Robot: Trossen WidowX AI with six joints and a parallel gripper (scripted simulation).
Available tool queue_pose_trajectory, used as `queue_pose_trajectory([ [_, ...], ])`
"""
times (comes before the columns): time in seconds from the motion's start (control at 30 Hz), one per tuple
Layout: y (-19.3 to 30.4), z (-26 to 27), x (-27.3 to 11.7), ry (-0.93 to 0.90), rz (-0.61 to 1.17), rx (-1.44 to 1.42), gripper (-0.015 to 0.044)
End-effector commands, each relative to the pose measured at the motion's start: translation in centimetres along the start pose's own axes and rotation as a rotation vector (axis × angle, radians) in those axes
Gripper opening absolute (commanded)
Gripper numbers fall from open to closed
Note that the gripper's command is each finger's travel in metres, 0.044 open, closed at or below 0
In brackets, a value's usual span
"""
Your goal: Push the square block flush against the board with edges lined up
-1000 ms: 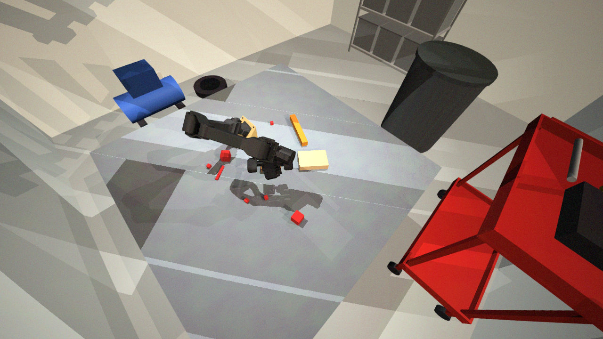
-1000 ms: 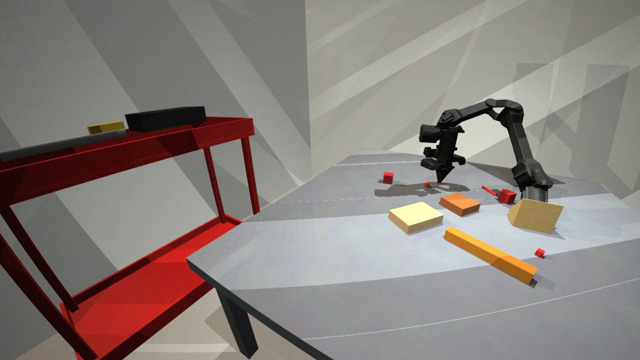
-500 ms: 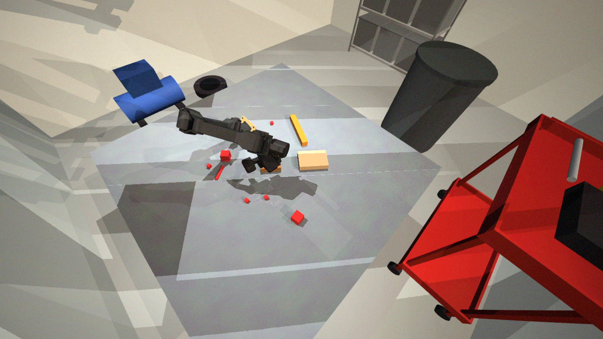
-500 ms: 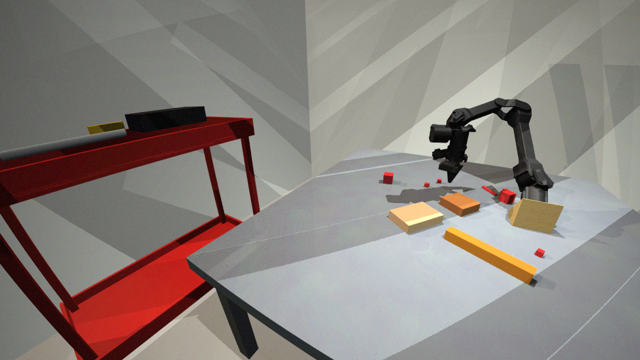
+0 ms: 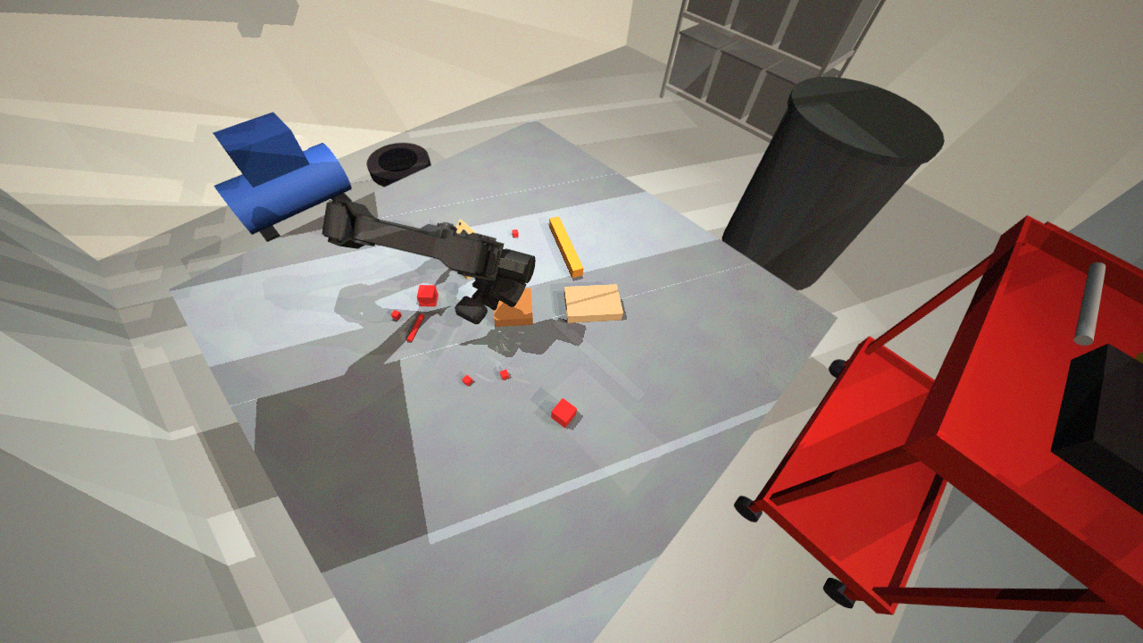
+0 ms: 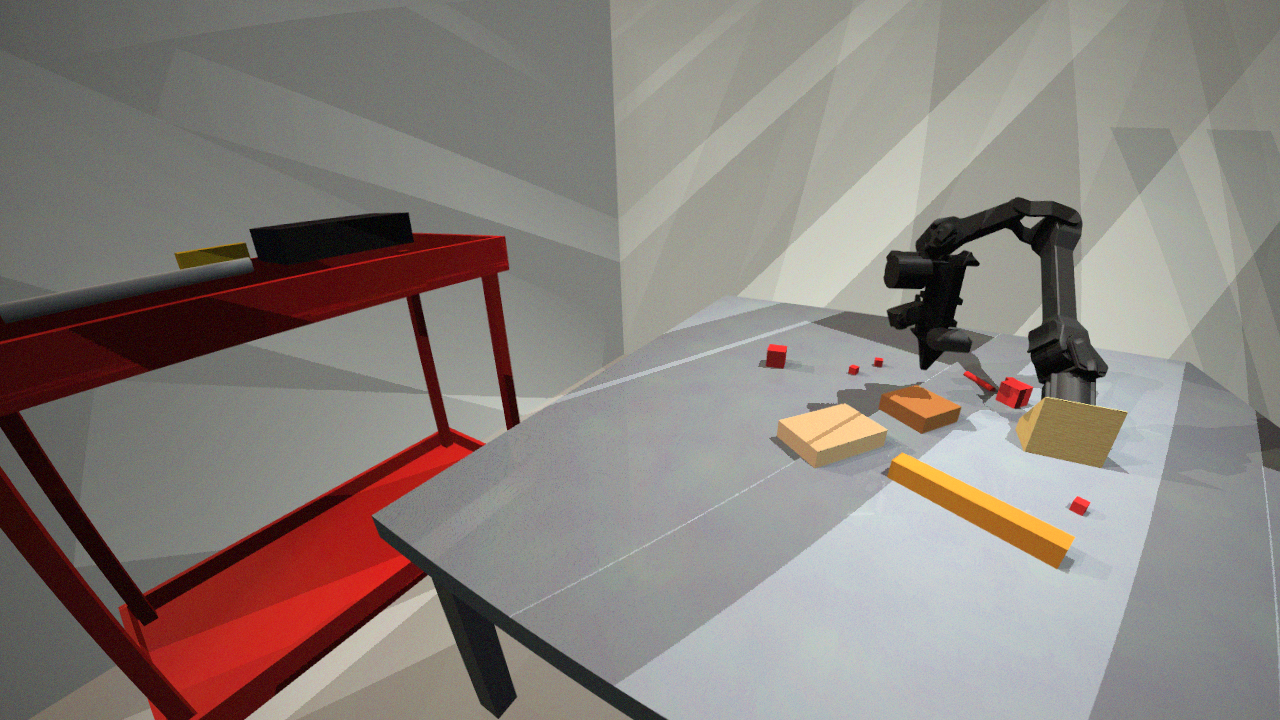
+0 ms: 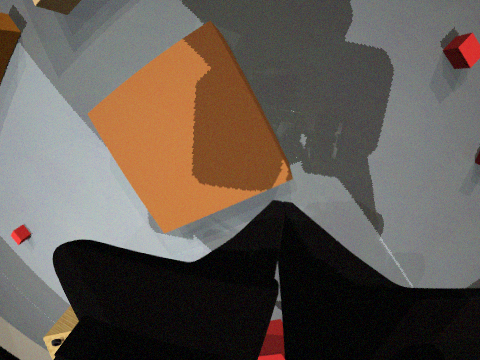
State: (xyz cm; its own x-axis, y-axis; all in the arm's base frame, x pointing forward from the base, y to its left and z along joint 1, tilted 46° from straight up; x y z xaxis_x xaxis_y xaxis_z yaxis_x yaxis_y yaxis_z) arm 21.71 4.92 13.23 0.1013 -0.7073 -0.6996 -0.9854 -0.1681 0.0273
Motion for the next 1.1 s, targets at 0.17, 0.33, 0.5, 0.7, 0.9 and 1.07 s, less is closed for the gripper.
queue_pose_trajectory([
  [0.17, 2.6, 0.3, 0.4, -0.001, 0.009, -0.301, 0.0],
  [0.33, 4.1, 0.4, 0.6, -0.001, 0.01, -0.475, 0.0],
  [0.5, 5.0, 0.5, 0.8, 0.0, 0.011, -0.597, 0.0],
  [0.7, 4.9, 0.5, 2.4, -0.003, 0.009, -0.597, 0.0],
  [0.9, 5.2, 0.4, 6.2, 0.005, 0.012, -0.596, 0.0],
  [1.07, 5.1, 0.4, 6.2, 0.005, 0.012, -0.596, 0.0],
])
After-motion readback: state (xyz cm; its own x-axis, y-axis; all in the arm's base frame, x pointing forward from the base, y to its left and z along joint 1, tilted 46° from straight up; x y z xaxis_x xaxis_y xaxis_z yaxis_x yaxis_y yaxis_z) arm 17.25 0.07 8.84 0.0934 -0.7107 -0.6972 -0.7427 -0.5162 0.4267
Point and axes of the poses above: the point midway between the two fingers, 35 mm back from their tips, its own x axis out along the fingers, its own z axis across the jaws, y = z × x, the point moved 7 cm from there along -x, back along the fingers, and after that the axes turned 13 degrees about x, right-handed, at the moved point
